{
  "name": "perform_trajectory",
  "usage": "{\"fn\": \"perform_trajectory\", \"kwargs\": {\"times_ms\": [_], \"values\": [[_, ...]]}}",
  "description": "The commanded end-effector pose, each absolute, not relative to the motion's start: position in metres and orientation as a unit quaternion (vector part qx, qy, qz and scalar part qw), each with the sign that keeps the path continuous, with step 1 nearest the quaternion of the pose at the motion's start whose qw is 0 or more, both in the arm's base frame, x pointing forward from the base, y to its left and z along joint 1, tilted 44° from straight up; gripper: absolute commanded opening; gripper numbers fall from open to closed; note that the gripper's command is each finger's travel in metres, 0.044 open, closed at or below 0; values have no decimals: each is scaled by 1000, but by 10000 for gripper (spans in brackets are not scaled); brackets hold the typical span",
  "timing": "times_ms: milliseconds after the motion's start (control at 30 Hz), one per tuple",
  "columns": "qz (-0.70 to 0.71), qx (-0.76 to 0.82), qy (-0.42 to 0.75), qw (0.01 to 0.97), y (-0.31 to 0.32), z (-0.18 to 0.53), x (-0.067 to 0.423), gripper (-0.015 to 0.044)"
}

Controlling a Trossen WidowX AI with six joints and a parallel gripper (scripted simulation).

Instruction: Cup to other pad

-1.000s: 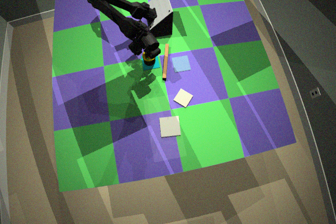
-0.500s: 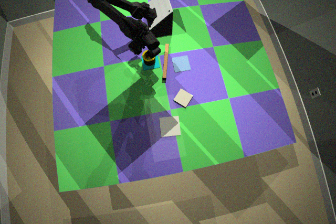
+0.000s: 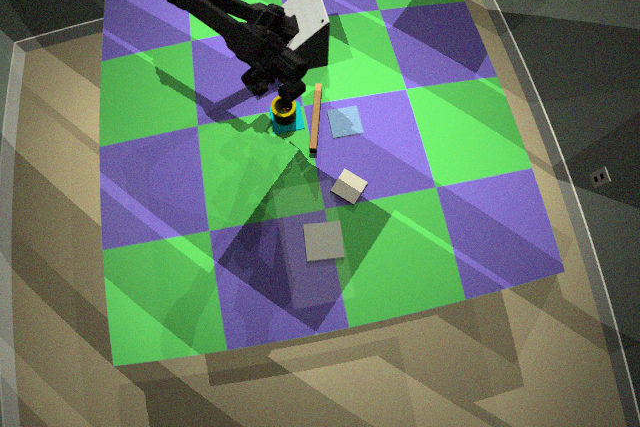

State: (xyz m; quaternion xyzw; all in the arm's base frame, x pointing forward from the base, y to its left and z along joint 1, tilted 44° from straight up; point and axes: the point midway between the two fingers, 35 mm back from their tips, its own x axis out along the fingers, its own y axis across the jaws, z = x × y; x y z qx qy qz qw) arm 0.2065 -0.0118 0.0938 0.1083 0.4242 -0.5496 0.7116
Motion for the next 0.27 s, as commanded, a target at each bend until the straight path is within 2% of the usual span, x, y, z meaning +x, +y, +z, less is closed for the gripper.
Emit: {"fn": "perform_trajectory", "kwargs": {"times_ms": [0, 233], "values": [[-552, 111, 423, 710, -2, 104, 206, 440], [-549, 109, 423, 713, -4, 102, 207, 440]]}}
